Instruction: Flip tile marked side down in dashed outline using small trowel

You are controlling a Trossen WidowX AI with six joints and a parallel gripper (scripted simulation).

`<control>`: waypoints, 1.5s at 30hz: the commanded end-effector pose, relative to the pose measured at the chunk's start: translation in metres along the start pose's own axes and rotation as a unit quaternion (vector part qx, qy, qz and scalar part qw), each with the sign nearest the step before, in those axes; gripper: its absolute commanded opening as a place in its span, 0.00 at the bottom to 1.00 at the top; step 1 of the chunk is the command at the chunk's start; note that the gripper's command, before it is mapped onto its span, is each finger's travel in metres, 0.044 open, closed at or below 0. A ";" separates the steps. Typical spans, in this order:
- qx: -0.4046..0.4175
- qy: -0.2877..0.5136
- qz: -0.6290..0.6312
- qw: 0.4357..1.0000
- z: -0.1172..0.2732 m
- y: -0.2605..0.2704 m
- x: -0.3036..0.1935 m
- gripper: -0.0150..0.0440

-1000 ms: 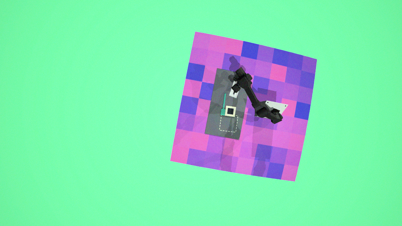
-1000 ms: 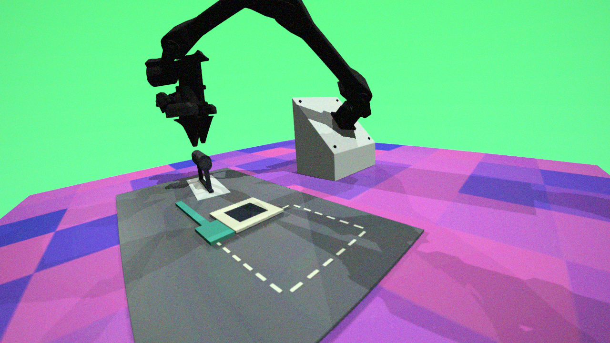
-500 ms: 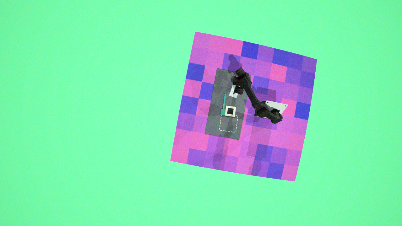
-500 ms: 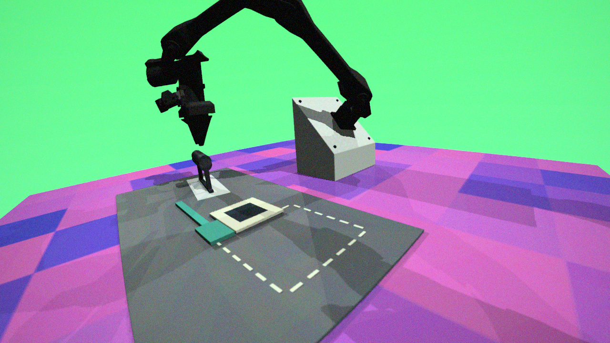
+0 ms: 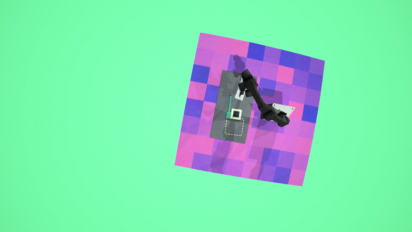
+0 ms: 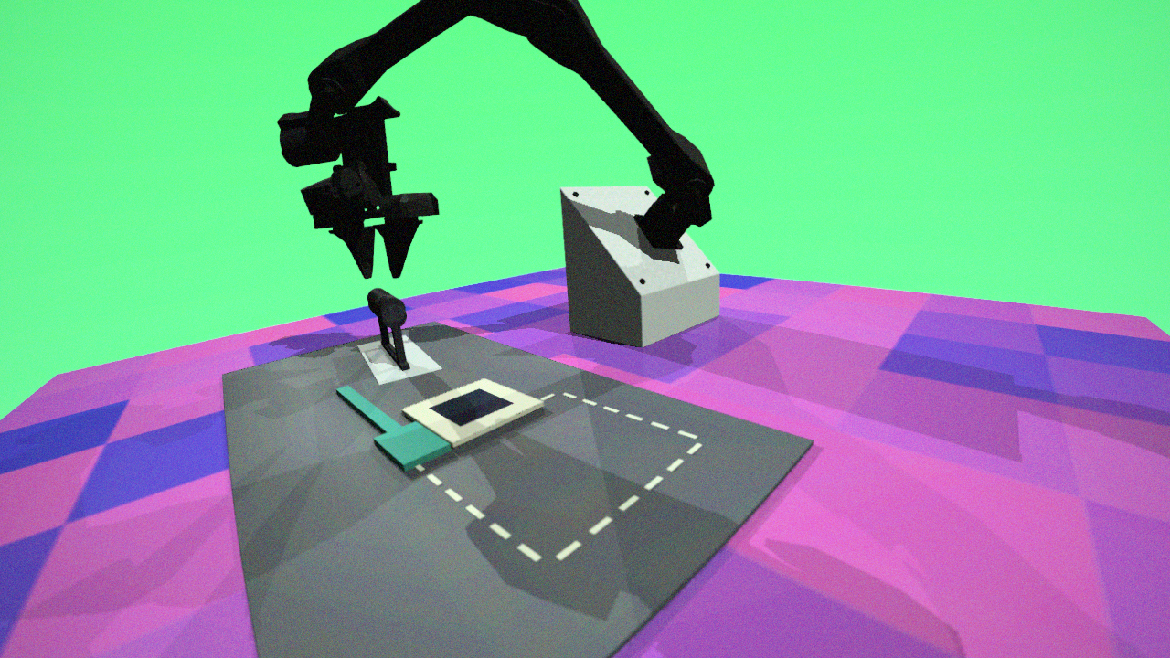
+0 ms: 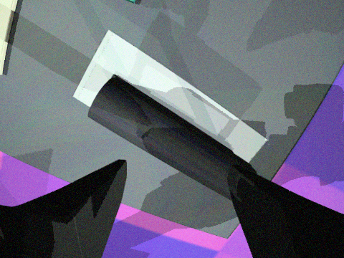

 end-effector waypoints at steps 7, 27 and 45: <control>0.000 0.002 0.166 0.986 0.000 -0.001 0.000 0.71; 0.000 0.001 0.490 0.872 0.000 -0.001 0.001 0.71; 0.000 0.001 0.500 0.866 -0.019 -0.001 0.002 0.71</control>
Point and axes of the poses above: the point midway between the two fingers, 35 mm back from their tips, its own z axis back along the fingers, its own y axis across the jaws, x = y × z, the point moved 7 cm from there along z, back along the fingers, and after that the axes turned 11 degrees about -z, right-handed, at the moved point
